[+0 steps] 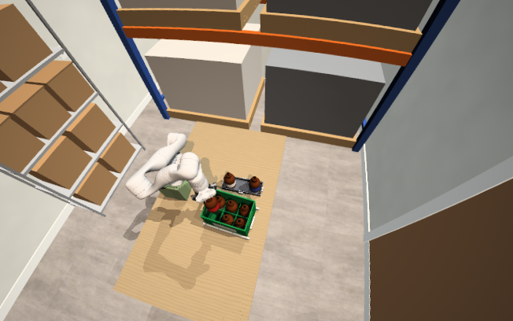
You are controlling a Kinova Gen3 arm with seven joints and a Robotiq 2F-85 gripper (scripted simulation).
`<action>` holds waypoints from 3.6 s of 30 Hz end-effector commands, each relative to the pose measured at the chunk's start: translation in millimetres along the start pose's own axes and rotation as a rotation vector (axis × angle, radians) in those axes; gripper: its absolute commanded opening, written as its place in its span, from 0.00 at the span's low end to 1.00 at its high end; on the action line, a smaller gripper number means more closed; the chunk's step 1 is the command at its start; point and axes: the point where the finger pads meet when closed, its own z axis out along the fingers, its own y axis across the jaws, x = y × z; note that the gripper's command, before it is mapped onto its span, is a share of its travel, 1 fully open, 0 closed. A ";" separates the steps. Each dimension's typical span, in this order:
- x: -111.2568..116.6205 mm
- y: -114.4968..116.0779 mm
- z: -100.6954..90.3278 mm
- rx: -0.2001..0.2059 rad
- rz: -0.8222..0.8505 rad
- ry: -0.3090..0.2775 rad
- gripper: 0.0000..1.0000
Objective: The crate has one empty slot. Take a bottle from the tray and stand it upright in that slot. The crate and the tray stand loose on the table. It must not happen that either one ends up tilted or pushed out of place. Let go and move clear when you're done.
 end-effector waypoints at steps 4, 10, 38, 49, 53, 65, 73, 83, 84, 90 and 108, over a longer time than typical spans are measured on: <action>2.2 5.8 -0.8 0.004 0.004 0.001 0.00; 3.6 9.2 -0.8 0.004 0.004 0.001 0.00; 9.3 22.8 -0.8 0.004 0.004 0.001 0.00; 10.0 24.5 -0.8 0.004 0.004 0.001 0.00; 10.2 24.9 -0.8 0.004 0.004 0.001 0.00; 10.3 25.3 -0.8 0.004 0.004 0.001 0.00; 10.3 25.3 -0.8 0.004 0.004 0.001 0.00; 10.3 25.3 -0.8 0.004 0.004 0.001 0.00; 10.3 25.3 -0.8 0.004 0.004 0.001 0.00; 10.3 25.3 -0.8 0.004 0.004 0.001 0.00; 10.3 25.3 -0.7 0.004 0.004 0.001 0.00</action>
